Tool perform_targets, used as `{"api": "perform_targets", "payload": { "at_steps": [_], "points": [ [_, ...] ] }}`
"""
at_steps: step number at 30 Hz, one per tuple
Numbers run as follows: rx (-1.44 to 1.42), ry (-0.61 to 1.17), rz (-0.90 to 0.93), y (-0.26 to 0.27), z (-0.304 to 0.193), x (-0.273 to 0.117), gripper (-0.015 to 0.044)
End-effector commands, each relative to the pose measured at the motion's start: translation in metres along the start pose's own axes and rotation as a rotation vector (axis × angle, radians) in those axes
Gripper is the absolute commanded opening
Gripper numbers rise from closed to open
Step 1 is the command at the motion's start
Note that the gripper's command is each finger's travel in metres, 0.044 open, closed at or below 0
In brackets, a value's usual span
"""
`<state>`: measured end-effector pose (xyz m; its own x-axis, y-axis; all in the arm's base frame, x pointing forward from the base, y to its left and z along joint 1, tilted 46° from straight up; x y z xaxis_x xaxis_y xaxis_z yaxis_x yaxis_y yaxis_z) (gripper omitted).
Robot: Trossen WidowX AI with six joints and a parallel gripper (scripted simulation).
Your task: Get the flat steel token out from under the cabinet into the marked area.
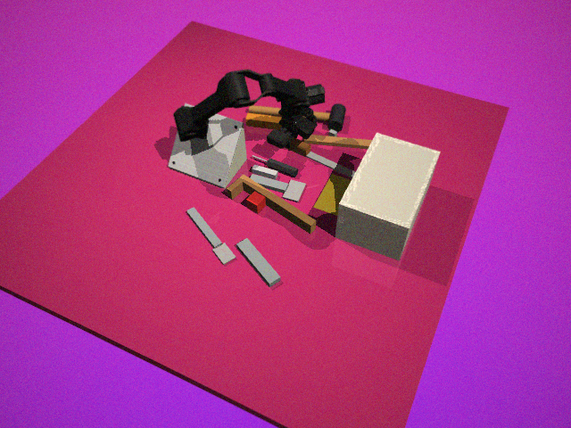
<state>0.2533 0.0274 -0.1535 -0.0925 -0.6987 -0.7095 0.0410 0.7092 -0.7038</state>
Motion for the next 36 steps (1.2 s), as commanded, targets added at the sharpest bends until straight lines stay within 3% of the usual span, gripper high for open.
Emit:
{"api": "perform_targets", "payload": {
  "at_steps": [1, 26, 33, 36],
  "points": [
    [-0.002, 0.004, -0.003, 0.002, -0.01, 0.001, 0.0],
    [-0.003, 0.004, -0.002, 0.02, -0.016, -0.004, 0.0],
    [-0.002, 0.008, -0.004, 0.016, -0.017, -0.003, 0.0184],
    [-0.001, 0.007, -0.003, 0.016, -0.017, -0.003, 0.02]
  ]
}}
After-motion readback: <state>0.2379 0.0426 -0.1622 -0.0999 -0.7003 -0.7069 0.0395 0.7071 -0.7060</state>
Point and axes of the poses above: the point midway between the two fingers, 35 mm back from their tips, its own x axis out along the fingers, its own y axis across the jaws, z = x × y, the point moved 1 cm from there along -x, back along the fingers, and after that the axes turned 12 degrees about -x, right-handed, at the moved point
